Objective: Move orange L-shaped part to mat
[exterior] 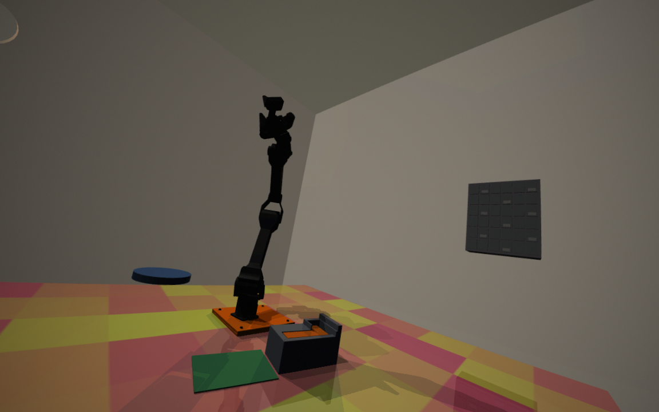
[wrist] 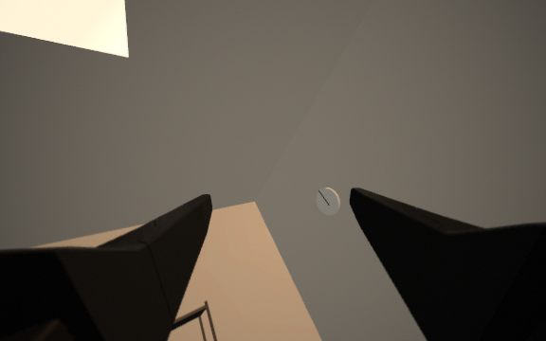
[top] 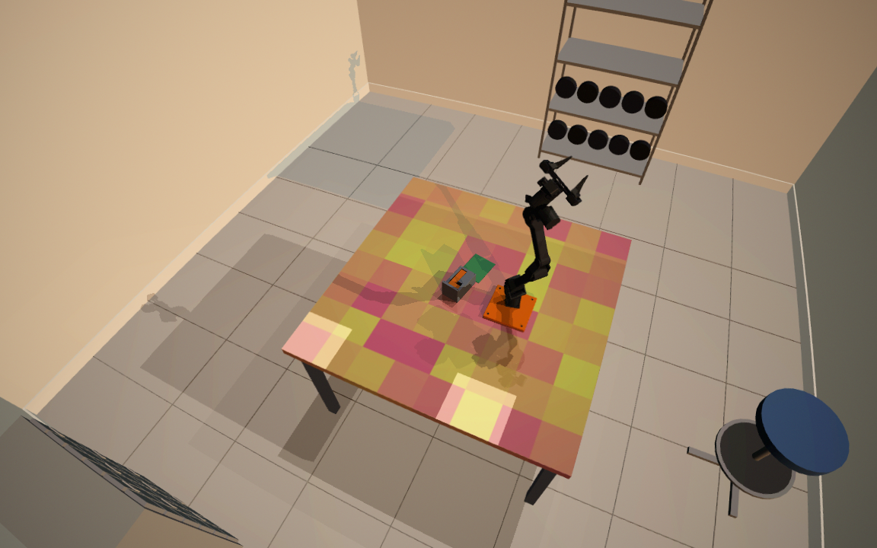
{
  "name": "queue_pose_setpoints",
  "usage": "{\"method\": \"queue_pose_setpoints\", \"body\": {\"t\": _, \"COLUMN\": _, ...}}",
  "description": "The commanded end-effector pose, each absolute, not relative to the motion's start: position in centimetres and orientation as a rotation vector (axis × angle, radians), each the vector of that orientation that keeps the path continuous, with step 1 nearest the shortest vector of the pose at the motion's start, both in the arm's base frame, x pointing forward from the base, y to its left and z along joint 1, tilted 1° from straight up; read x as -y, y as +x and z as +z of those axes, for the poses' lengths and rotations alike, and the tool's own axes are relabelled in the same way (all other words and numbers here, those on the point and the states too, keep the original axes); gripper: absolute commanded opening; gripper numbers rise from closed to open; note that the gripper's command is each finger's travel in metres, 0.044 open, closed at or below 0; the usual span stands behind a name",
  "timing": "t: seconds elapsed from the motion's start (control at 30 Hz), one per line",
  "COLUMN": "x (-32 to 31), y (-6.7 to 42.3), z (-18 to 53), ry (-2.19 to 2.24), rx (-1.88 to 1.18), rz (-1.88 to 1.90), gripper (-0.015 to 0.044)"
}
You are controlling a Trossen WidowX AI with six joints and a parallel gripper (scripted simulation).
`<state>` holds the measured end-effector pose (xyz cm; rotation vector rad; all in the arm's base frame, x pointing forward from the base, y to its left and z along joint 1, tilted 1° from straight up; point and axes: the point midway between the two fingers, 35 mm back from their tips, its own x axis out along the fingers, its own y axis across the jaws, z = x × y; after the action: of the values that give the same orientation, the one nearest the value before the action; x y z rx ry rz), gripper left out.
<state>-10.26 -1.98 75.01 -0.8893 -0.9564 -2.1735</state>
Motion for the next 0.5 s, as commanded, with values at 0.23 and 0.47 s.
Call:
{"method": "queue_pose_setpoints", "body": {"t": 0.23, "x": 10.0, "y": -2.5, "z": 75.3, "ry": -0.859, "rx": 0.797, "rz": -1.868, "gripper": 0.0190}}
{"method": "queue_pose_setpoints", "body": {"t": 0.47, "x": 16.0, "y": 7.3, "z": 72.7, "ry": -0.804, "rx": 0.628, "rz": -1.550, "gripper": 0.0180}}
